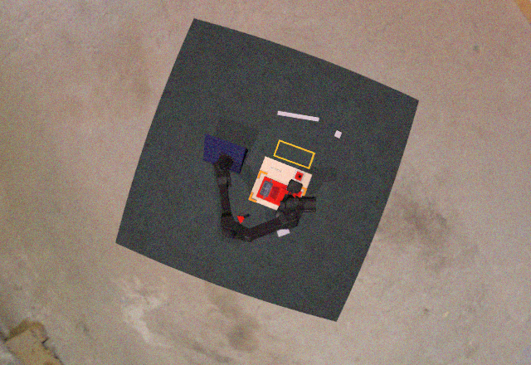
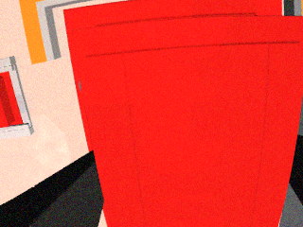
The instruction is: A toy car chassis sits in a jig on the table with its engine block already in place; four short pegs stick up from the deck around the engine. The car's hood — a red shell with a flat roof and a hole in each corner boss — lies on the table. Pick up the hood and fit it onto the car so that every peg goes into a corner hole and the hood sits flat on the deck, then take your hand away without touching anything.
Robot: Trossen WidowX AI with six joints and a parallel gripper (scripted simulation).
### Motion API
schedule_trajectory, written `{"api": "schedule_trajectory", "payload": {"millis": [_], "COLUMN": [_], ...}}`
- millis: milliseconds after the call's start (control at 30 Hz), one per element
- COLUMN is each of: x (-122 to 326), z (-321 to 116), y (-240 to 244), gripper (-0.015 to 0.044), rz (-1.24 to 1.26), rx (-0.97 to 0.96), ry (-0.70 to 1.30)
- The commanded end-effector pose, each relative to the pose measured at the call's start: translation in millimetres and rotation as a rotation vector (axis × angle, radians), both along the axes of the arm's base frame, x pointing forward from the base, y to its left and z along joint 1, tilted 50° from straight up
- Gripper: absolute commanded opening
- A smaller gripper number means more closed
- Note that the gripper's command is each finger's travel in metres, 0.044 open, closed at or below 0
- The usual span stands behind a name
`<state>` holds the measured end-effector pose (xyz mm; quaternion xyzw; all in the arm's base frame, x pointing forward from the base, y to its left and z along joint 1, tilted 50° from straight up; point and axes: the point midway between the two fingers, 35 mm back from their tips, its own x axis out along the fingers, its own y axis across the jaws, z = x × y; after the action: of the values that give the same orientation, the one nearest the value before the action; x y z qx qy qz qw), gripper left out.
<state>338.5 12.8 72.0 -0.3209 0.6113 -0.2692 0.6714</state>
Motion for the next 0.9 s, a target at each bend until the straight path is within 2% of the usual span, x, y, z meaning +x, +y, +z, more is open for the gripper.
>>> {"api": "schedule_trajectory", "payload": {"millis": [0,867], "x": [0.5,1.2], "z": [0.6,-3.1], "y": [0.7,-3.7], "gripper": [0.0,0.0], "rz": [0.007,0.007], "rx": [-0.003,-0.003], "ry": [-0.001,-0.001]}}
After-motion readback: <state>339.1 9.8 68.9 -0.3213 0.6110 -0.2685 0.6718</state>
